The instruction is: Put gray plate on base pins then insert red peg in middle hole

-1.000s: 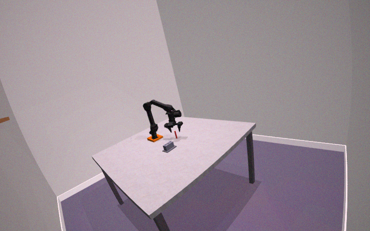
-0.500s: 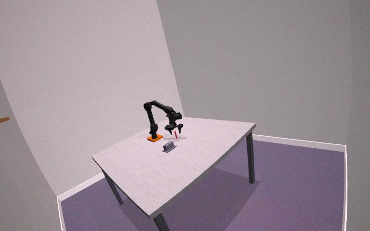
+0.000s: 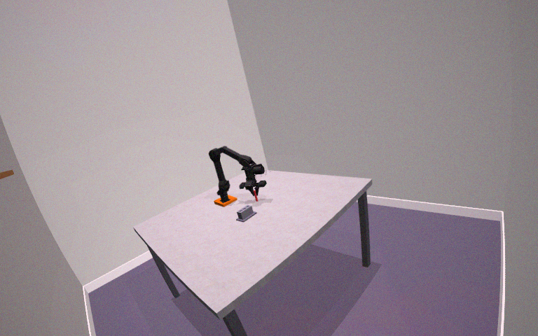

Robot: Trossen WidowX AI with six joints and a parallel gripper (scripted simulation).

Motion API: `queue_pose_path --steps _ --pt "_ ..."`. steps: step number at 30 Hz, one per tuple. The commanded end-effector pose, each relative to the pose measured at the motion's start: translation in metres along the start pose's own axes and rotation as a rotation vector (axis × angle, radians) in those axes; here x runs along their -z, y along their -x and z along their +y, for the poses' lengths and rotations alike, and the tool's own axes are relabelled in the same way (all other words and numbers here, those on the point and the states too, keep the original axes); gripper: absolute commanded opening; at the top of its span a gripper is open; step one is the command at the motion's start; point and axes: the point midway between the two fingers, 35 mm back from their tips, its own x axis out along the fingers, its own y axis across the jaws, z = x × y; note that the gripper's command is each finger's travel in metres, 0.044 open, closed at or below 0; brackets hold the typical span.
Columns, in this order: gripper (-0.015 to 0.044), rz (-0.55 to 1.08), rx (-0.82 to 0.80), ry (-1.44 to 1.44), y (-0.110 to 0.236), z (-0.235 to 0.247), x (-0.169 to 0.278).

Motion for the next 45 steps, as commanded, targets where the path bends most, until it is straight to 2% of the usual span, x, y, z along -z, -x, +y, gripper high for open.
queue_pose_path --steps 1,7,12,36,37,45 --pt "0.004 -0.005 -0.002 -0.003 0.0 0.0 -0.001" --pt "0.0 -0.005 -0.002 -0.003 0.0 0.0 -0.001" --pt "0.0 -0.005 -0.002 -0.003 0.005 0.001 -0.001" --pt "0.0 -0.005 -0.003 -0.003 0.081 0.008 0.0" --pt "0.0 -0.001 0.004 -0.007 0.07 0.007 0.0" --pt "0.0 -0.001 -0.005 -0.011 0.071 0.014 -0.014"
